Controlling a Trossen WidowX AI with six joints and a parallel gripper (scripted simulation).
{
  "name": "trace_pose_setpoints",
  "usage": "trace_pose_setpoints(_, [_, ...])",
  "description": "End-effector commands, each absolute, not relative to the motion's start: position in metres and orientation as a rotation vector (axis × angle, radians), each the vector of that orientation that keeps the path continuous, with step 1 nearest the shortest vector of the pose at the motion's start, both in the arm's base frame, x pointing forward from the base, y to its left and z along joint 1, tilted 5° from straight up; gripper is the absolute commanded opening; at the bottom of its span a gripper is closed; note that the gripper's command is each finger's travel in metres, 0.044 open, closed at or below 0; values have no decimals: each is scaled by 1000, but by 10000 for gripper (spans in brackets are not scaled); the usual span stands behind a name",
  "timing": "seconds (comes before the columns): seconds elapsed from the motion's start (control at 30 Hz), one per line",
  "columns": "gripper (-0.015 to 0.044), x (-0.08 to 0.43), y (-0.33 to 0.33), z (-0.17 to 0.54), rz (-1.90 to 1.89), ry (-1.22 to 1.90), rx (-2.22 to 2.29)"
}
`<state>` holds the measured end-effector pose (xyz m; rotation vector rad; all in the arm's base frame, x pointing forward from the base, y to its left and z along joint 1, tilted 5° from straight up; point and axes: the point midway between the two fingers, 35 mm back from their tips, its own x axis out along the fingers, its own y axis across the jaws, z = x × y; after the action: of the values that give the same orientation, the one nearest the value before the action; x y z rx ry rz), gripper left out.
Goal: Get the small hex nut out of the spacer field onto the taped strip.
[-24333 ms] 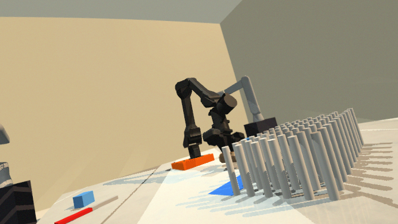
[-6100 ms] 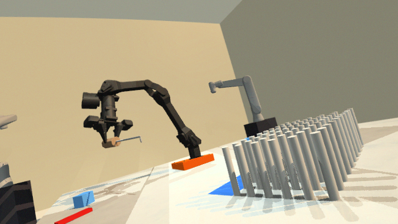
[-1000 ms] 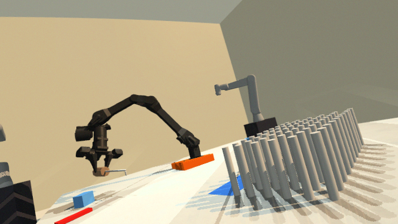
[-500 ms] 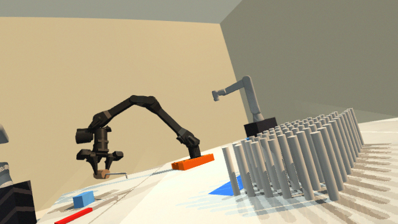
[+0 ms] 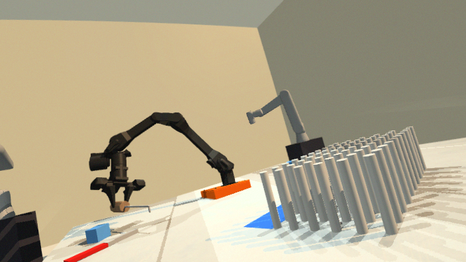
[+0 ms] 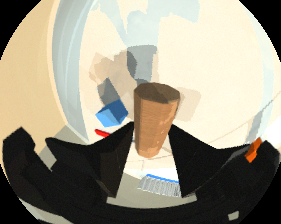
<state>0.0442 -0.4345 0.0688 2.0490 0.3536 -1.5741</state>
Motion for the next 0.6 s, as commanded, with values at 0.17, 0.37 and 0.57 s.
trace_pose_setpoints(0.17, [0, 45, -432, 60, -1566, 359, 2056])
trace_pose_setpoints(0.37, [0, 44, -432, 56, -1566, 359, 2056])
trace_pose_setpoints(0.57, [0, 44, -431, 51, -1566, 359, 2056])
